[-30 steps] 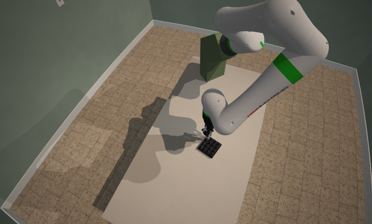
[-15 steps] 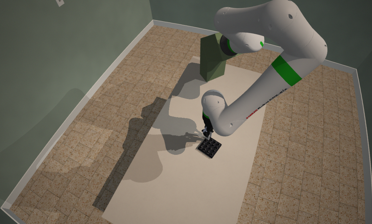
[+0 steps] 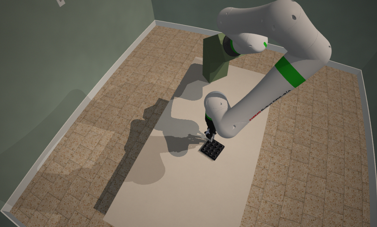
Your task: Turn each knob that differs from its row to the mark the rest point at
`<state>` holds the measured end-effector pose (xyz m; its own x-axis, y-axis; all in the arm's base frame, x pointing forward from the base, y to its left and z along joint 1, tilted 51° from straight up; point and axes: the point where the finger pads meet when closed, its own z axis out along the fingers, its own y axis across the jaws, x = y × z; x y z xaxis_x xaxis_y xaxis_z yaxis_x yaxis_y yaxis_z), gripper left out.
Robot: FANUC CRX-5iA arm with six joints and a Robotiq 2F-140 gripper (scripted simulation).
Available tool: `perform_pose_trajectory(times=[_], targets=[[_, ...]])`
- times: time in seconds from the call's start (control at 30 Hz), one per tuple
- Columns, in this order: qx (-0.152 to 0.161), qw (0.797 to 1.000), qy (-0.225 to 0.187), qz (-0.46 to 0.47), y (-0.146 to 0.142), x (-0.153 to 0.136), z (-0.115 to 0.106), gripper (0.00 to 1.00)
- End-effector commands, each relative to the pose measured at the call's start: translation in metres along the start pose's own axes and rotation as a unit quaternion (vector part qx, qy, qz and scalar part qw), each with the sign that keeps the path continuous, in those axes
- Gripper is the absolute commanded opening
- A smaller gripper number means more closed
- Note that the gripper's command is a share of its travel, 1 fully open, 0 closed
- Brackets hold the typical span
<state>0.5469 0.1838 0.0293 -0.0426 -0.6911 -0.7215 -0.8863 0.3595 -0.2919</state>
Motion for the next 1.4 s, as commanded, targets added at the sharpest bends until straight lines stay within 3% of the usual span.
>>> perform_pose_trajectory(times=[0.0, 0.87, 0.9, 1.37], targets=[[0.0, 1.0, 0.0, 0.0, -0.0002, 0.0001, -0.0001, 0.12], [0.0, 1.0, 0.0, 0.0, -0.0002, 0.0001, -0.0001, 0.12], [0.0, 1.0, 0.0, 0.0, -0.0002, 0.0001, -0.0001, 0.05], [0.0, 1.0, 0.0, 0.0, -0.0002, 0.0001, -0.0001, 0.05]])
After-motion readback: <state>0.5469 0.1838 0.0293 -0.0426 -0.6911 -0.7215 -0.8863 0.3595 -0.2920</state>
